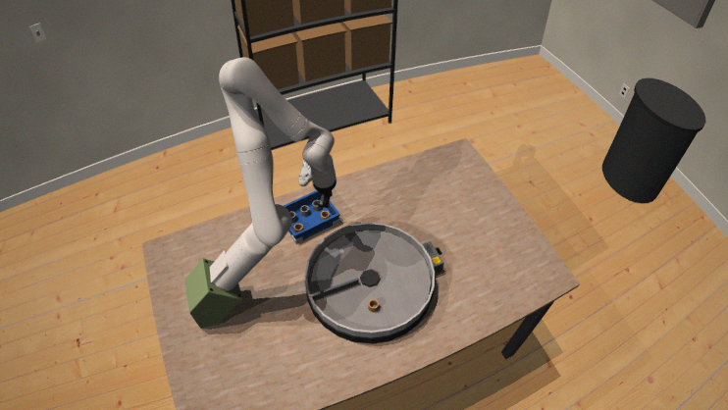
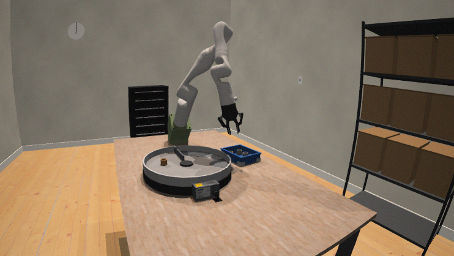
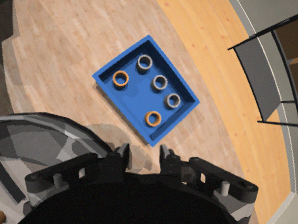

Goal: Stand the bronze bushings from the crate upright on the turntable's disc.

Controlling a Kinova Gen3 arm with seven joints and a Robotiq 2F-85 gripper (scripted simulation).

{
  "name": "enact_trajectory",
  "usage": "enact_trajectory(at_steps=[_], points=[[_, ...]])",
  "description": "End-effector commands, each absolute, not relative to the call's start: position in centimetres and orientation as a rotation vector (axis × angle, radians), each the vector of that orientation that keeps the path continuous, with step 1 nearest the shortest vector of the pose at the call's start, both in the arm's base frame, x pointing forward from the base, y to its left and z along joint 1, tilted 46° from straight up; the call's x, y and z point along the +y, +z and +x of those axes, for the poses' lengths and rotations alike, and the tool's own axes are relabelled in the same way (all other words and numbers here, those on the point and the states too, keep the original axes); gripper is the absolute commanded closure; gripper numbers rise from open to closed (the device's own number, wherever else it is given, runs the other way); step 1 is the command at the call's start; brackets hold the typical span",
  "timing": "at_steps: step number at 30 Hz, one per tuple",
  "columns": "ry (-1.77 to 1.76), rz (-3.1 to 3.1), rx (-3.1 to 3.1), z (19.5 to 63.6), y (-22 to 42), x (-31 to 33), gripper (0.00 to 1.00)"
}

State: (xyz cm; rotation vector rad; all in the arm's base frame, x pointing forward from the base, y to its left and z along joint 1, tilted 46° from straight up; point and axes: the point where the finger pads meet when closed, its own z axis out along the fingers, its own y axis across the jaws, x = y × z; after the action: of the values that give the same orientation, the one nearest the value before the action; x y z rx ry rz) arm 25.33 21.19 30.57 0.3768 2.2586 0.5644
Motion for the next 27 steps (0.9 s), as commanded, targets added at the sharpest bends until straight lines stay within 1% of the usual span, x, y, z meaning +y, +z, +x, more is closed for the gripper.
enact_trajectory(at_steps=[1,12,27], points=[[0.509,0.364,2.251,24.7,29.6,22.2,0.61],[0.383,0.437,2.299,22.6,23.1,24.3,0.61],[0.299,0.493,2.31,21.8,19.4,24.2,0.61]])
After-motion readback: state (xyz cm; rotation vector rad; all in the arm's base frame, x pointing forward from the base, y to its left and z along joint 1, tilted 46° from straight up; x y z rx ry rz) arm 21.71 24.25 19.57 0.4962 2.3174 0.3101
